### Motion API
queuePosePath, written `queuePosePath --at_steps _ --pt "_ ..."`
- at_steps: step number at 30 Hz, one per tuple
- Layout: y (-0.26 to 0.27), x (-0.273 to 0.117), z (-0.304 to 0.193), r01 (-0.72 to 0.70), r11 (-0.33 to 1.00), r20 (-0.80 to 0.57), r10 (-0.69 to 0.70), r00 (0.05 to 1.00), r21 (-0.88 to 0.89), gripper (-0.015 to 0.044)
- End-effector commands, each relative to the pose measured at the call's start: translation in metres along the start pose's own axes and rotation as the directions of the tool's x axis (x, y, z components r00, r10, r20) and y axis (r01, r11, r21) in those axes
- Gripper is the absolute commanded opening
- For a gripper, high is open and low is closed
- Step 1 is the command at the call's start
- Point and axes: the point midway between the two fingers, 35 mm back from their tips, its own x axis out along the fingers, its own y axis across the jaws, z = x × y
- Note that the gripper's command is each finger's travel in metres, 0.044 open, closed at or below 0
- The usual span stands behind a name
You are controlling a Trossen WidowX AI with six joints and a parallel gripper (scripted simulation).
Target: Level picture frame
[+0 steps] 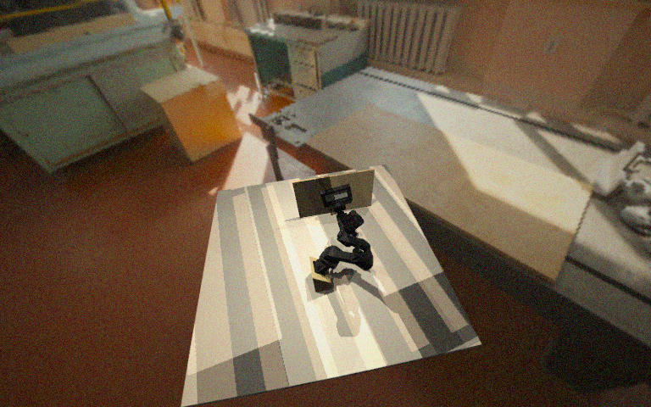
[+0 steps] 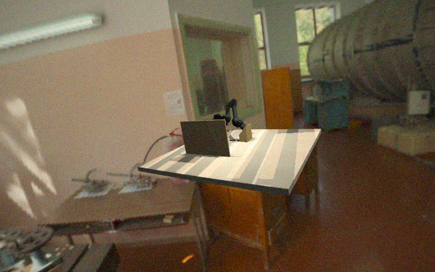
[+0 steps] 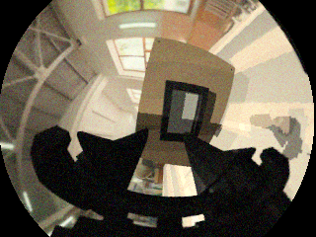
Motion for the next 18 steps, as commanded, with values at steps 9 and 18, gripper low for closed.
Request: queuePosePath --at_steps 9,18 --pt "0.000 0.072 0.001 0.001 1.000 0.003 -0.001 1.000 0.005 0.0260" --pt "-0.001 0.077 -0.001 0.000 1.000 0.003 0.000 1.000 0.005 0.0260"
